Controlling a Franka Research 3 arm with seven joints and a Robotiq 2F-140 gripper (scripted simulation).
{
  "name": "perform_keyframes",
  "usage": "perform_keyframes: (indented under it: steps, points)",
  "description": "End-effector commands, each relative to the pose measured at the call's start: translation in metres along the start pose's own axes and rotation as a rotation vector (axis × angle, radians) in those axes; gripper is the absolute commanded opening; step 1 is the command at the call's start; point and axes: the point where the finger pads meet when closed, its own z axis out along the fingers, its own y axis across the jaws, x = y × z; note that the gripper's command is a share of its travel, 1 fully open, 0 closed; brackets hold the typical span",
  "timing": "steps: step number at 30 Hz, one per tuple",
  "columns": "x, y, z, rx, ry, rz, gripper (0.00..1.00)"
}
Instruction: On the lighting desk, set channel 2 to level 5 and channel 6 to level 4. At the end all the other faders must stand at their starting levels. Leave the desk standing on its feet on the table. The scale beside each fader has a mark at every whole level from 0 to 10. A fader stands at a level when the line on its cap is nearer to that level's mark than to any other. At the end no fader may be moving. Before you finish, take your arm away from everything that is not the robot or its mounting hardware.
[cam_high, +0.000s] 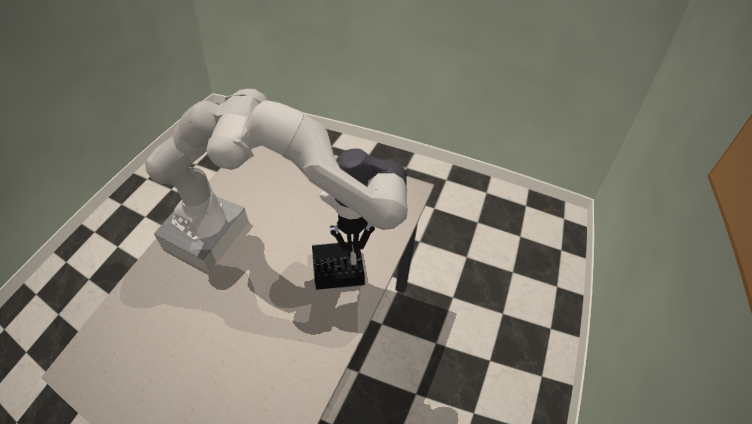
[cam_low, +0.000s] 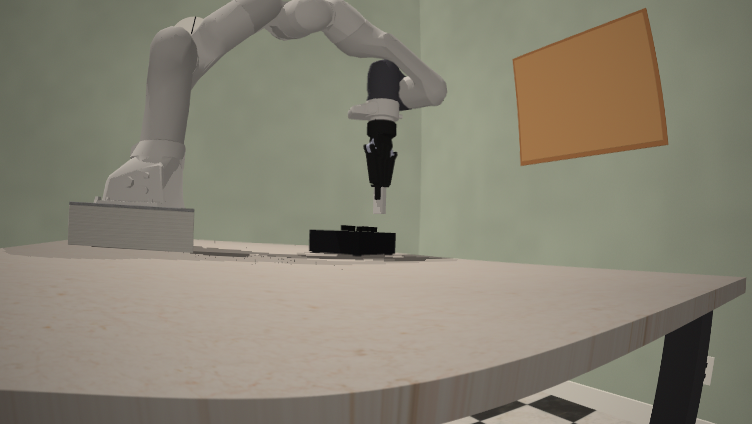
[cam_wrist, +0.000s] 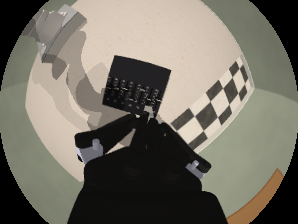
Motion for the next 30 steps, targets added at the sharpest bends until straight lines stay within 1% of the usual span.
perform_keyframes:
  steps: [1,6,7,12,16,20,27,29,30]
  points:
    - [0.001,-0.001,-0.002,0.002,0.004,-0.001,0.0]
    - [0.001,-0.001,-0.002,0.002,0.004,-0.001,0.0]
    - [0.001,-0.001,-0.002,0.002,0.004,-0.001,1.0]
    - [0.001,-0.001,-0.003,0.002,0.004,-0.001,1.0]
    - [0.001,-0.001,-0.009,0.002,0.004,-0.001,1.0]
    - [0.001,-0.001,-0.021,0.002,0.004,-0.001,1.0]
    - [0.001,-0.001,-0.048,0.002,0.004,-0.001,1.0]
    - [0.001,-0.001,-0.048,0.002,0.004,-0.001,1.0]
    - [0.001,-0.001,-0.052,0.002,0.004,-0.001,1.0]
